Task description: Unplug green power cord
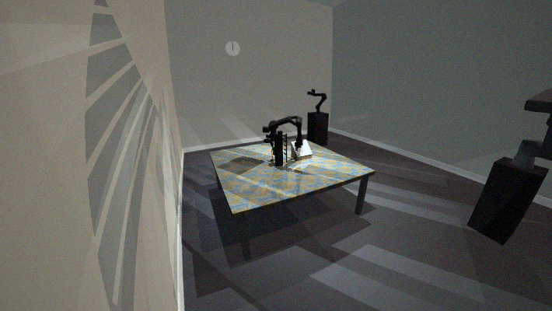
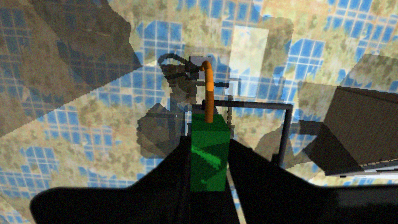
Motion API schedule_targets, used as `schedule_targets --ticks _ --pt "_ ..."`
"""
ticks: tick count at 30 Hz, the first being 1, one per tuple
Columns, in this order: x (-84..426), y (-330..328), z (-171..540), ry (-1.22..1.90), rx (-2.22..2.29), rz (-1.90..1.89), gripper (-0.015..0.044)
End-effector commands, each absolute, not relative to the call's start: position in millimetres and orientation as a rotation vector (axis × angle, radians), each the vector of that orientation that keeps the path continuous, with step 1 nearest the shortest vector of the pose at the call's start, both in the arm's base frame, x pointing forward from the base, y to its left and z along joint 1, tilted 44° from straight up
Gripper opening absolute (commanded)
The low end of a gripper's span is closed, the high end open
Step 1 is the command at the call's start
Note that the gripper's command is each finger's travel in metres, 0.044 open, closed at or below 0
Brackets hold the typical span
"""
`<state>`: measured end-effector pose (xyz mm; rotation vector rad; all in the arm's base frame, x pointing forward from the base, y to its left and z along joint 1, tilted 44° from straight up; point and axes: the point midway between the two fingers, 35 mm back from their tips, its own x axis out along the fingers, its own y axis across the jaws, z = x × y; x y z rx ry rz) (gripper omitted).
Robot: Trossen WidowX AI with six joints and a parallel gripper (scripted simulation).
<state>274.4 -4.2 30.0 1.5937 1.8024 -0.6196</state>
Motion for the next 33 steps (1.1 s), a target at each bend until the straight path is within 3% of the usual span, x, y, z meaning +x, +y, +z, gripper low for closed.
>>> schedule_targets --ticks 1,33 --pt "274.6 -4.2 30.2 1.803 1.593 -0.619 0.0015" --pt "283.6 -37.9 3.3 1.799 1.596 -0.623 0.0"
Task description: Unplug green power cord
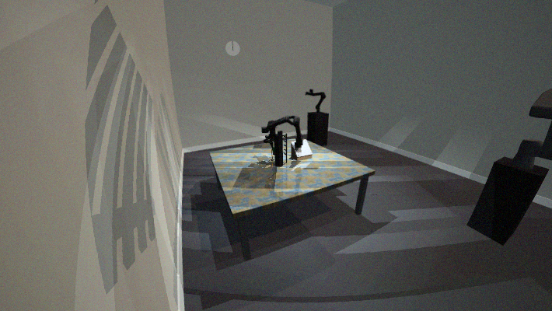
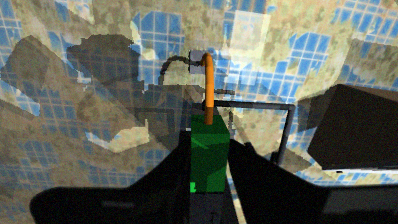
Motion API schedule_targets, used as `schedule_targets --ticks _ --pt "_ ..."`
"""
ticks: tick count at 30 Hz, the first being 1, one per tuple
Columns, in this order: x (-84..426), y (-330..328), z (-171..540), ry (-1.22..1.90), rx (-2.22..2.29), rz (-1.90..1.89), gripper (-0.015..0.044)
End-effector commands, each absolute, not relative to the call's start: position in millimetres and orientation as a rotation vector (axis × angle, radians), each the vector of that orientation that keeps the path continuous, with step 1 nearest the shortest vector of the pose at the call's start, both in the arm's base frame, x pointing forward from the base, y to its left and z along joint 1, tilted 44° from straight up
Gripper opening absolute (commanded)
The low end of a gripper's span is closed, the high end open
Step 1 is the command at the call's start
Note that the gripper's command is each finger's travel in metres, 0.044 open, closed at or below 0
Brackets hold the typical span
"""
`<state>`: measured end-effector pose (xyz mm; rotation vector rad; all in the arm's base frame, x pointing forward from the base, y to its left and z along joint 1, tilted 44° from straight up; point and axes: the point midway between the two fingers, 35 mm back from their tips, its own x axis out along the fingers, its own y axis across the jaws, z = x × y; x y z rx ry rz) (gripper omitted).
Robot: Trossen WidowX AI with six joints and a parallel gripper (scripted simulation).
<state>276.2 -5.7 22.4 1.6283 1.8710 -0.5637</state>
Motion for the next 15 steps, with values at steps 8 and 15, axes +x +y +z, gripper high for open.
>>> schedule_targets --ticks 8,15 --pt "281.6 -35.5 3.5 1.806 1.591 -0.618 0.0079" --pt "281.6 -35.5 3.5 1.806 1.591 -0.618 0.016"
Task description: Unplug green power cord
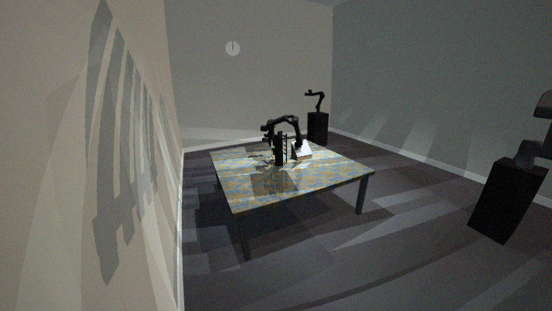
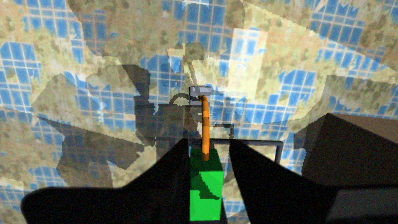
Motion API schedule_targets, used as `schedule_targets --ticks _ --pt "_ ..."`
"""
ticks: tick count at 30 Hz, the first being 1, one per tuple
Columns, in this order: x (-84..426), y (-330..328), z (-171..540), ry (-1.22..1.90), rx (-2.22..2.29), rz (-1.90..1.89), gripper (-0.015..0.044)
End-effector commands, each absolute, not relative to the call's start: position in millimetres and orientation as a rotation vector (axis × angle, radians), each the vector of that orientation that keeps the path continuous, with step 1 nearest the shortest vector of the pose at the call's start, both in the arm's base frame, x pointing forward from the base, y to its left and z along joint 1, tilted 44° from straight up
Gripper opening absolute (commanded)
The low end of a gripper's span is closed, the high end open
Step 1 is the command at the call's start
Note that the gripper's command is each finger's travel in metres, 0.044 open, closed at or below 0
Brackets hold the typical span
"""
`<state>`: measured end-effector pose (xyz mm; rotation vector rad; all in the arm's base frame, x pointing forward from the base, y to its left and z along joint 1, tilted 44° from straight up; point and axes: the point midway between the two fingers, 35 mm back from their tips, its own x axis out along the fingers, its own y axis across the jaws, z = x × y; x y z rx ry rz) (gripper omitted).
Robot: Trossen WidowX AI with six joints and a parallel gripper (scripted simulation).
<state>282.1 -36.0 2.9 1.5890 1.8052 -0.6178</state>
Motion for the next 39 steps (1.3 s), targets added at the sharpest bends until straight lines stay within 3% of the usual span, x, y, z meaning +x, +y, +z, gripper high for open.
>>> schedule_targets --ticks 1,39 --pt "281.6 -35.5 3.5 1.806 1.591 -0.618 0.016" --pt "275.1 -14.2 34.1 1.804 1.602 -0.621 0.016"
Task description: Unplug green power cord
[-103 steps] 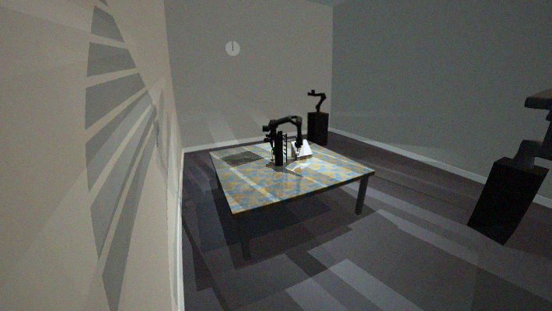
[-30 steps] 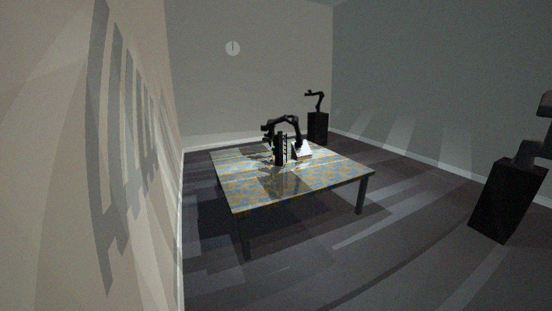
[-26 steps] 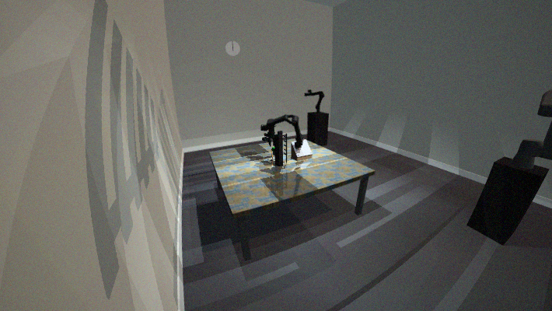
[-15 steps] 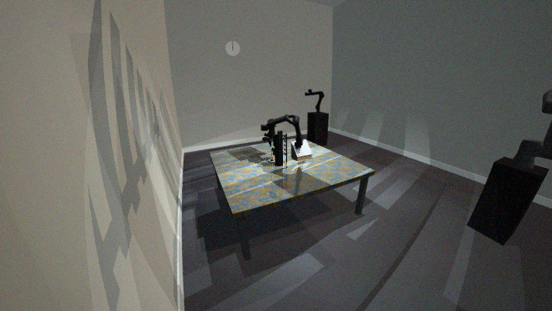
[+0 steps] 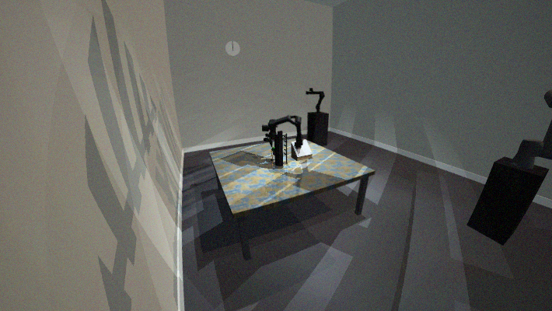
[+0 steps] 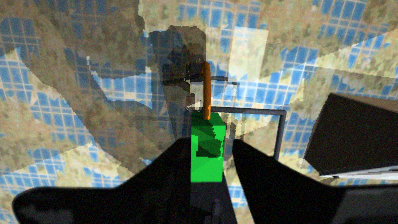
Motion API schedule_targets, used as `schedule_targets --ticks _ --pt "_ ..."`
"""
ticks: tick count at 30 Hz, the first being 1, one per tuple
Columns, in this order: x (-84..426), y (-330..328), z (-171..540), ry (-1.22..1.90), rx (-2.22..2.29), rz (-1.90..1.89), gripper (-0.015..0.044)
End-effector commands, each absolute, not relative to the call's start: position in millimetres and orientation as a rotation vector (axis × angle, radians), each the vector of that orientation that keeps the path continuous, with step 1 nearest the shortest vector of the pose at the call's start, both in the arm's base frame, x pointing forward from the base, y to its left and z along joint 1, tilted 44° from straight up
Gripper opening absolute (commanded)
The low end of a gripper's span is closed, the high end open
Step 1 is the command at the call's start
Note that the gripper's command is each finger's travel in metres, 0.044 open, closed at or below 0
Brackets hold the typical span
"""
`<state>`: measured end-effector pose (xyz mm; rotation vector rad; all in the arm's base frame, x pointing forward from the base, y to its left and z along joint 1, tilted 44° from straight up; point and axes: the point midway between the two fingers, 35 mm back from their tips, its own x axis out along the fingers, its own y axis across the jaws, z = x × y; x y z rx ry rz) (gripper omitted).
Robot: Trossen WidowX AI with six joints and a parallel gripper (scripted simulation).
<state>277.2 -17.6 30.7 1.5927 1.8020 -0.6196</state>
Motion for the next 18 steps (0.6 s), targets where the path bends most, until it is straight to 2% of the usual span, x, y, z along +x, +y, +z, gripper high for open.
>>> schedule_targets --ticks 1,16,18 --pt "275.1 -14.2 34.1 1.804 1.602 -0.621 0.016" --pt "274.5 -5.9 25.4 1.804 1.602 -0.621 0.016" --pt "275.3 -7.8 26.9 1.802 1.593 -0.619 0.0107"
